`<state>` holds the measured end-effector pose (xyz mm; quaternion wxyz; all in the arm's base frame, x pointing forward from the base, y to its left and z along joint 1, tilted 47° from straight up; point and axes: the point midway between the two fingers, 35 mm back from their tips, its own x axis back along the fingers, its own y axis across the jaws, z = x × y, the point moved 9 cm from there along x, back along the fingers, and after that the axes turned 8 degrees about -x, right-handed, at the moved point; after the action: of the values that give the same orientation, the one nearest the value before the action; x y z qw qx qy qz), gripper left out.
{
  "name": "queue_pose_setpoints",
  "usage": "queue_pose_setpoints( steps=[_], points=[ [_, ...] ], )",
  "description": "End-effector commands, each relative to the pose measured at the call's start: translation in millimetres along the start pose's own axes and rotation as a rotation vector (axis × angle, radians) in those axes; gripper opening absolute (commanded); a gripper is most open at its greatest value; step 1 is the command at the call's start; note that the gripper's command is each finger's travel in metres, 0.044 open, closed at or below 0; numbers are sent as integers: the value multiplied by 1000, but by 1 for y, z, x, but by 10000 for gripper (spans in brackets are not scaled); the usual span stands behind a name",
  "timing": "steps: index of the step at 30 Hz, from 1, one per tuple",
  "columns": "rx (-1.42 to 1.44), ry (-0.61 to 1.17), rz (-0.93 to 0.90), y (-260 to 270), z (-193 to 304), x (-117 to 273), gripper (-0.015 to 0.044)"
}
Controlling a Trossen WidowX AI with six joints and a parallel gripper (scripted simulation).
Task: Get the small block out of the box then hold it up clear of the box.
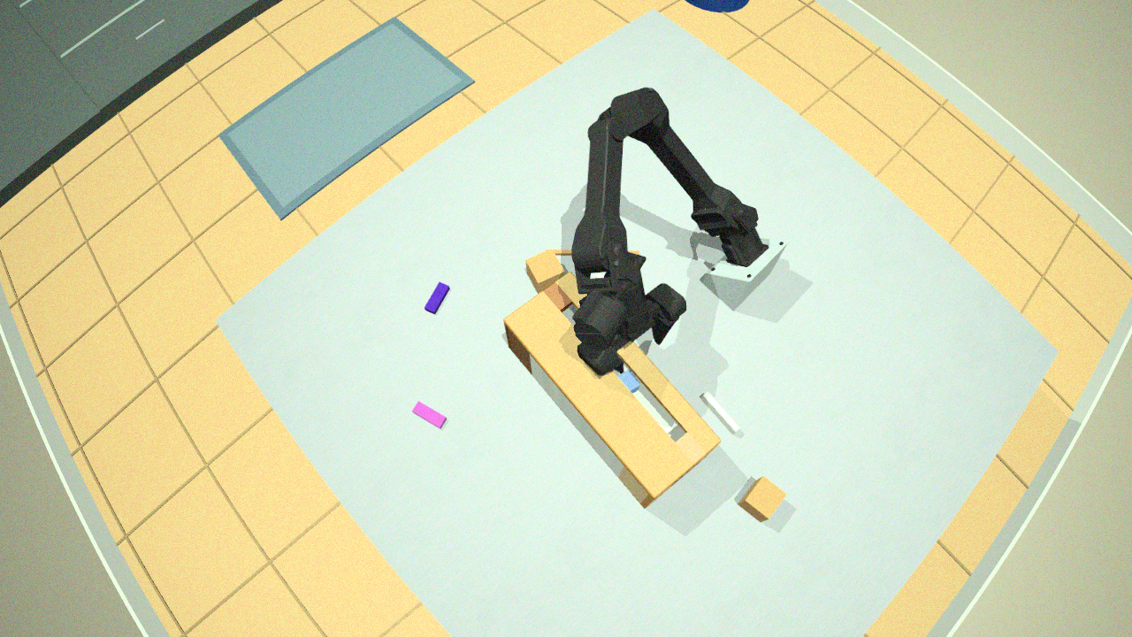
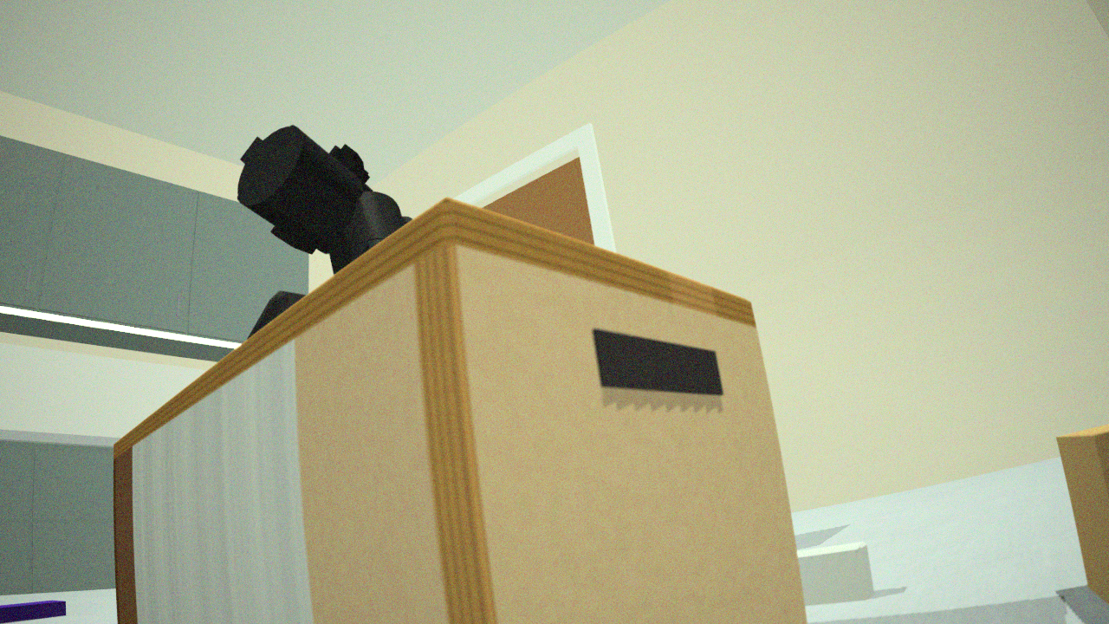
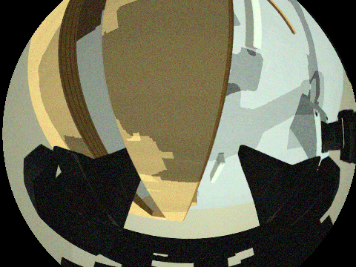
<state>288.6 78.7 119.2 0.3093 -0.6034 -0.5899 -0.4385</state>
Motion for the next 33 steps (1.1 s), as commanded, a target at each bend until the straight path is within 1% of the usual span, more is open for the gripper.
queue_pose_setpoints(
  steps=[1, 33],
  points=[
    [-3, 3, 4, -2, 9, -4, 400],
    [-4, 7, 3, -12, 81, -29, 400]
  ],
)
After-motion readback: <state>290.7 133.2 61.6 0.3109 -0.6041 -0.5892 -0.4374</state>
